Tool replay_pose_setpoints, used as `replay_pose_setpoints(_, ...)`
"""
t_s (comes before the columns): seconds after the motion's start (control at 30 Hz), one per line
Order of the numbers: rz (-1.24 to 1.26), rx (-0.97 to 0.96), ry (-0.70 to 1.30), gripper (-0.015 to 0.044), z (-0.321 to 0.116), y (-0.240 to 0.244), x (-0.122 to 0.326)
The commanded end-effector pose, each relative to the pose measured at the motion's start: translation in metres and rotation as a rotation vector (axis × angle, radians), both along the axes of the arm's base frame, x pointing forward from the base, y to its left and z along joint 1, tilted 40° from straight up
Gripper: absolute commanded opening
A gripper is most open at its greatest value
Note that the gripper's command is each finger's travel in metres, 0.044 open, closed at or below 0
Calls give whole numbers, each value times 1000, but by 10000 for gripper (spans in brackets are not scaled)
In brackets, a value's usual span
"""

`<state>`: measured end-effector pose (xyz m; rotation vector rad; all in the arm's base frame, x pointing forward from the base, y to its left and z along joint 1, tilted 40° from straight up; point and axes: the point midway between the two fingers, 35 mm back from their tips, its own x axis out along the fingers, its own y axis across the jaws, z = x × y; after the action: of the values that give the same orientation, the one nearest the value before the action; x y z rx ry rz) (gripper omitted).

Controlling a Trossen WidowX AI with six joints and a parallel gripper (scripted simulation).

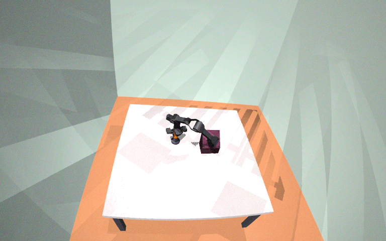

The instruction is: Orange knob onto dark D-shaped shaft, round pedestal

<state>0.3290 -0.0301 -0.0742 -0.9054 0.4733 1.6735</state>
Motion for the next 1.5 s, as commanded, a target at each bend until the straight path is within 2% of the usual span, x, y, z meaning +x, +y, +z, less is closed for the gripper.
replay_pose_setpoints(0.0, -281, -33, 227, 0, 0, -3, 0)
replay_pose_setpoints(0.8, -1513, -166, 1247, 0, 2, -1, -4)
replay_pose_setpoints(1.47, -1548, -170, 1276, 0, 2, 1, 0)
